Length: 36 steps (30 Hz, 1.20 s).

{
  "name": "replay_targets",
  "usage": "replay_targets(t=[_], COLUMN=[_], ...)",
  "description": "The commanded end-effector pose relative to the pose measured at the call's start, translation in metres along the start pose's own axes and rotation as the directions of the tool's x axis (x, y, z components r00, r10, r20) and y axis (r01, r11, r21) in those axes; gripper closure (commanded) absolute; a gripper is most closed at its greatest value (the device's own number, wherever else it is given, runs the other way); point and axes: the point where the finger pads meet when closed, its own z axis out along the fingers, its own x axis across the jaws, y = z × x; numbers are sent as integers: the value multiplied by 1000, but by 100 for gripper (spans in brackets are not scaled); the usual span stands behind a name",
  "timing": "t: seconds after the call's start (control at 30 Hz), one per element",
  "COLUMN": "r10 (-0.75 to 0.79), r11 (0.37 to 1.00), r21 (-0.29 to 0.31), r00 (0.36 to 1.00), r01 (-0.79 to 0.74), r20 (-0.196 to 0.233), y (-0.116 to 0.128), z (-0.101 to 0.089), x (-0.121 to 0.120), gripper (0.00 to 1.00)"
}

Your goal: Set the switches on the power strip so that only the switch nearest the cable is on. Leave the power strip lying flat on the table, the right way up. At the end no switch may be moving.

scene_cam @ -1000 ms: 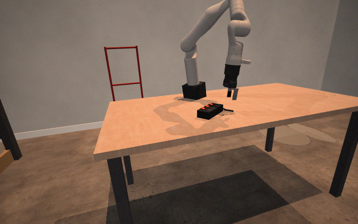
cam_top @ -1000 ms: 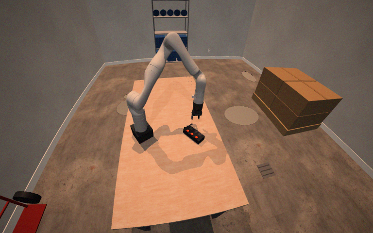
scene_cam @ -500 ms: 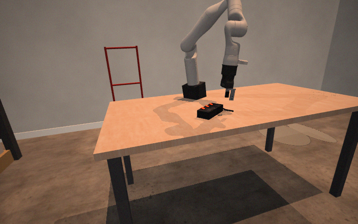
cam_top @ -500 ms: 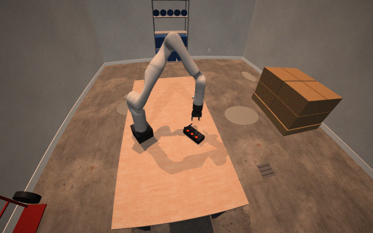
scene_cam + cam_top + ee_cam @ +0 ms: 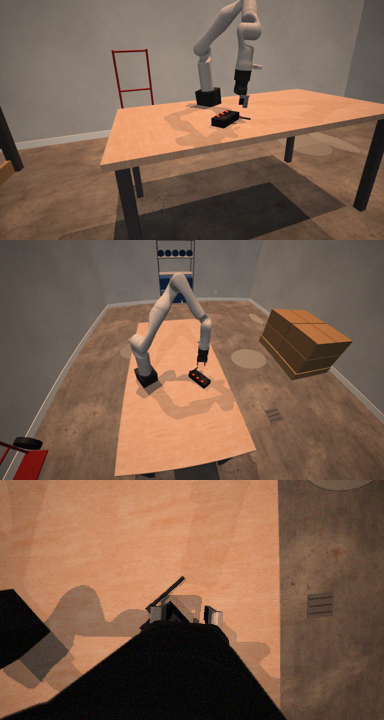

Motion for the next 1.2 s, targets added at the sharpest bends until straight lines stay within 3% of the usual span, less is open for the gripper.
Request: replay_targets(t=[0.0, 1.17], r10=[15, 190], r11=[1000, 982], r21=[1, 11], r00=[1000, 982], r01=[-15, -190], r20=[1, 6], y=[5, 37], z=[0, 5], x=[0, -6], gripper=[0, 0])
